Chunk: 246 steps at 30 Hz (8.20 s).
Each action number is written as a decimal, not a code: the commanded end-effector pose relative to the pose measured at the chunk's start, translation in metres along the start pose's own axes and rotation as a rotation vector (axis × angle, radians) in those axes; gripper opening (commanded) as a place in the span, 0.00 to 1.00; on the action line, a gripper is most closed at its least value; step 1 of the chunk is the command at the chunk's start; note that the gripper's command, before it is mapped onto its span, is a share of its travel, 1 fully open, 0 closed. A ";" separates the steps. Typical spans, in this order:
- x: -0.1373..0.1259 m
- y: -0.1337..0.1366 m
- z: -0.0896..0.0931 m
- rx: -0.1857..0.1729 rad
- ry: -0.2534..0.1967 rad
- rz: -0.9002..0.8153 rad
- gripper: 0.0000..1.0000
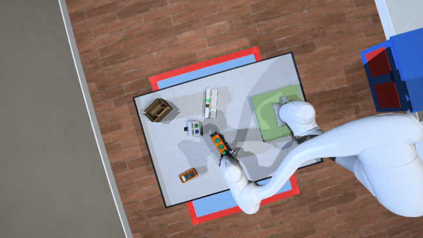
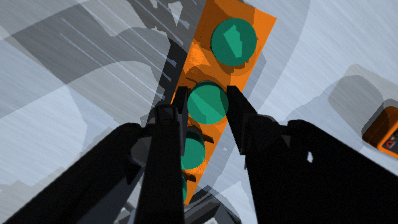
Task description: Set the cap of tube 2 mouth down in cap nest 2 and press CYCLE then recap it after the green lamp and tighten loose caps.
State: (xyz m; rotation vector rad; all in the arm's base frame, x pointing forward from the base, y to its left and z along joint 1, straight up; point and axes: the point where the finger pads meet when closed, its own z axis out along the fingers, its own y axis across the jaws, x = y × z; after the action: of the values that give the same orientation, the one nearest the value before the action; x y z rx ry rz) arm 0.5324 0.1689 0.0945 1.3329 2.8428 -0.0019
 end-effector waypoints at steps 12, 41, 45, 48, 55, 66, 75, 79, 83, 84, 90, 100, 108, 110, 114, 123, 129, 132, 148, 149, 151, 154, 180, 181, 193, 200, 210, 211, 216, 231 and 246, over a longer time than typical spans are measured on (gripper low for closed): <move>0.000 0.001 0.002 0.000 -0.002 0.455 0.30; 0.000 0.001 0.001 -0.001 0.002 0.773 0.41; 0.000 0.001 0.000 -0.001 0.002 0.609 0.41; 0.000 0.001 0.000 -0.001 0.003 0.570 0.41; 0.000 0.001 0.000 -0.002 0.005 0.294 0.41; -0.001 0.001 0.000 -0.003 0.005 -0.066 0.41; 0.000 0.001 0.000 -0.001 0.001 -0.143 0.30; 0.000 0.001 0.000 -0.001 0.001 -0.143 0.30; 0.000 0.001 0.000 -0.001 0.001 -0.143 0.30; 0.000 0.001 0.000 -0.001 0.001 -0.143 0.30; 0.000 0.002 0.001 -0.002 0.003 0.014 0.30; 0.000 0.002 0.001 0.000 -0.002 0.406 0.30; 0.000 0.002 0.001 -0.001 -0.002 0.806 0.30; 0.000 0.002 0.001 -0.001 -0.002 0.903 0.30; 0.000 0.001 0.000 0.000 0.002 0.904 0.30; 0.000 0.001 0.000 0.000 0.002 0.904 0.41; 0.000 0.001 0.000 0.000 0.002 0.904 0.41; 0.000 0.002 0.000 0.000 -0.002 0.815 0.41; -0.001 0.002 0.000 -0.002 0.005 0.225 0.41; -0.001 0.002 0.000 -0.002 0.005 0.225 0.41; -0.001 0.002 0.000 -0.002 0.005 0.185 0.41; -0.001 0.002 -0.001 -0.002 0.005 0.065 0.41; 0.000 0.003 0.000 -0.003 0.005 -0.084 0.30; 0.000 0.003 0.000 -0.003 0.005 -0.034 0.30; 0.000 0.003 0.000 0.000 -0.002 0.456 0.30; 0.000 0.003 0.000 0.000 -0.002 0.756 0.30; 0.000 0.003 0.001 0.000 -0.002 0.903 0.41; 0.000 0.002 0.001 0.000 0.002 0.904 0.41; 0.000 0.002 0.001 0.000 0.002 0.904 0.41; 0.000 0.002 -0.002 0.000 0.006 0.545 0.41; -0.001 0.002 -0.002 -0.001 0.005 0.025 0.41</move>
State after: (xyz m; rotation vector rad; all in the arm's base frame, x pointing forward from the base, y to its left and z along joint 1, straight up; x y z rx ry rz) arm 0.5327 0.1692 0.0943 1.5570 2.7221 -0.0069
